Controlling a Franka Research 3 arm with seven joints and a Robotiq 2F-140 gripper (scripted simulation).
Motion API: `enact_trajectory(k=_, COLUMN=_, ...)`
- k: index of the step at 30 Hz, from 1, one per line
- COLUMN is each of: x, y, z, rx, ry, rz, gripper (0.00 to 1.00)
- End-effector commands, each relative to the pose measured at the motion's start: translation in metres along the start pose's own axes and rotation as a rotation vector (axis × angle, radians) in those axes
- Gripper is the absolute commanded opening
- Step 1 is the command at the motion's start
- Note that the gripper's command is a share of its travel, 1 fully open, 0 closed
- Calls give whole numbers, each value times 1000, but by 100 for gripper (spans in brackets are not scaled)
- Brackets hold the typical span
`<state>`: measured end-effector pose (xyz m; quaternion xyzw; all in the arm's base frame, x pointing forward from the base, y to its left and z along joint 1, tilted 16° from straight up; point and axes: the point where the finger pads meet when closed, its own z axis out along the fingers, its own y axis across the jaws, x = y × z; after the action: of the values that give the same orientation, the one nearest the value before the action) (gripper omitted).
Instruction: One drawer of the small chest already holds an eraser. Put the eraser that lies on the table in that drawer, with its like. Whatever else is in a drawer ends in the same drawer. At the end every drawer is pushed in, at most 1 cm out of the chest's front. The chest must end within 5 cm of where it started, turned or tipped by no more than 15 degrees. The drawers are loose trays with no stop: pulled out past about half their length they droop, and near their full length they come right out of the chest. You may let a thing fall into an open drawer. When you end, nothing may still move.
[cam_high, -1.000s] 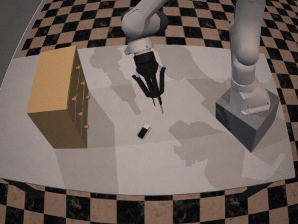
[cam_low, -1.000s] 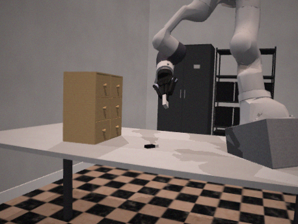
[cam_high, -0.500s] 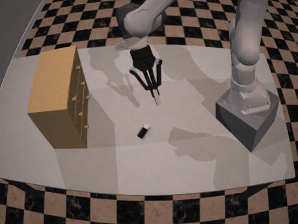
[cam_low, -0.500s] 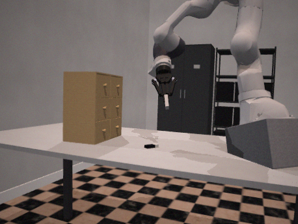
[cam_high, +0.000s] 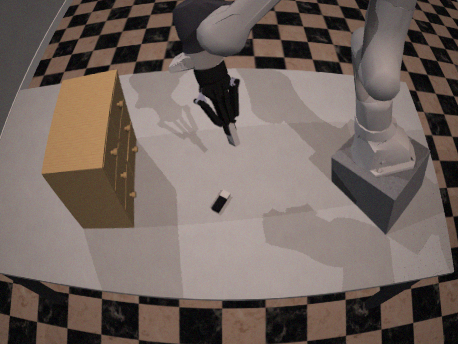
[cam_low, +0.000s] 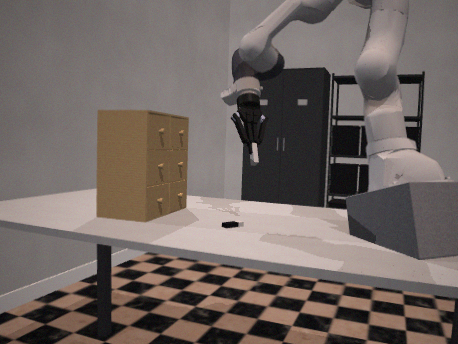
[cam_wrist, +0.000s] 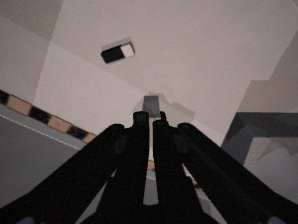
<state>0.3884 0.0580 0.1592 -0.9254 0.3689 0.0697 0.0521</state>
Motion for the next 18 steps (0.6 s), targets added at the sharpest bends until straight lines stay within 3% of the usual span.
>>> enact_trajectory(k=1, x=8, y=2, z=-3, rx=0, ry=30, rz=-163, gripper=0)
enact_trajectory(k=2, x=23, y=3, z=-16, rx=-33, ry=96, rz=-283, gripper=0)
enact_trajectory(k=7, x=23, y=3, z=-16, rx=-36, ry=106, rz=-315, gripper=0)
enact_trajectory(k=8, x=37, y=3, z=-30, rx=-73, ry=170, rz=-442, gripper=0)
enact_trajectory(k=12, x=37, y=3, z=-30, rx=-74, ry=172, rz=-447, gripper=0)
enact_trajectory(k=13, x=48, y=2, z=-43, rx=-110, ry=227, rz=-561, gripper=0)
enact_trajectory(k=16, x=48, y=2, z=-43, rx=-110, ry=227, rz=-561, gripper=0)
enact_trajectory(k=17, x=58, y=1, z=-54, rx=-143, ry=274, rz=-657, gripper=0)
enact_trajectory(k=18, x=58, y=1, z=-54, rx=-143, ry=274, rz=-657, gripper=0)
